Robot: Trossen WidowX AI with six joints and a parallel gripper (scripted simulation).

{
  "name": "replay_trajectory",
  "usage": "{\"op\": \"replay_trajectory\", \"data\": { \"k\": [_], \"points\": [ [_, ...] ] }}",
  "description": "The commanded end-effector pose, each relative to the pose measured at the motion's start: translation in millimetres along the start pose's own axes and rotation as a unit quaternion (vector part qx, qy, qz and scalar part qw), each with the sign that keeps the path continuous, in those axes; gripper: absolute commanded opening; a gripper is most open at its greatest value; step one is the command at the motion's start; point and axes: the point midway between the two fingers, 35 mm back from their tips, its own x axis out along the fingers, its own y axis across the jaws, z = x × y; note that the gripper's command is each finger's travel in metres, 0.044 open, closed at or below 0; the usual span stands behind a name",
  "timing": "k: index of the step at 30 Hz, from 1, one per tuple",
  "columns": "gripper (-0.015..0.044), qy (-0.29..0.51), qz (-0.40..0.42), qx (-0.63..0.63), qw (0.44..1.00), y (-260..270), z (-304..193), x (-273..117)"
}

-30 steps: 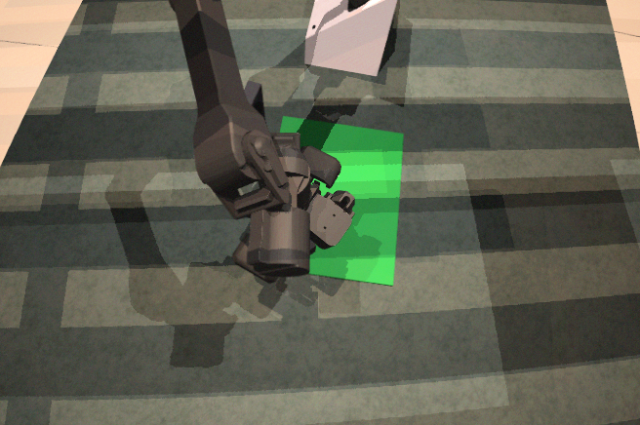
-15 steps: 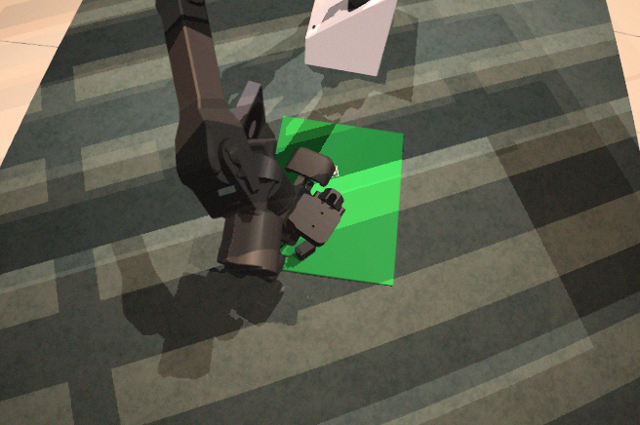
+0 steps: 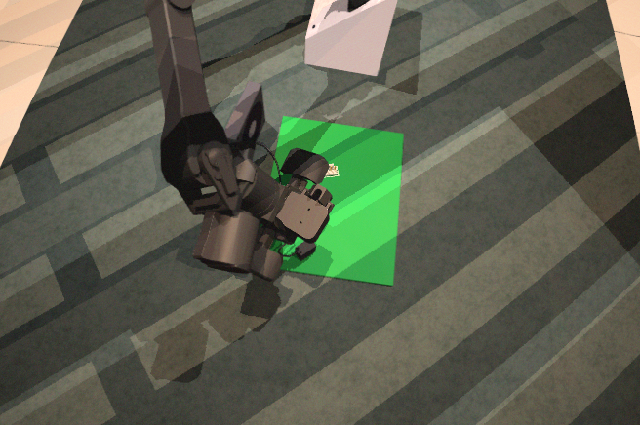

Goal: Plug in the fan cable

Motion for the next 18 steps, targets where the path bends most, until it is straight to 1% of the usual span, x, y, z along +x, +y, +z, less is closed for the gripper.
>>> {"op": "replay_trajectory", "data": {
  "k": [1, 18],
  "points": [
    [0.0000, -0.025, 0.007, -0.004, 1.000, 1.0, -0.5, 2.6],
    [0.0000, -0.138, 0.021, -0.015, 0.990, 1.4, -3.5, 7.8]
  ]
}}
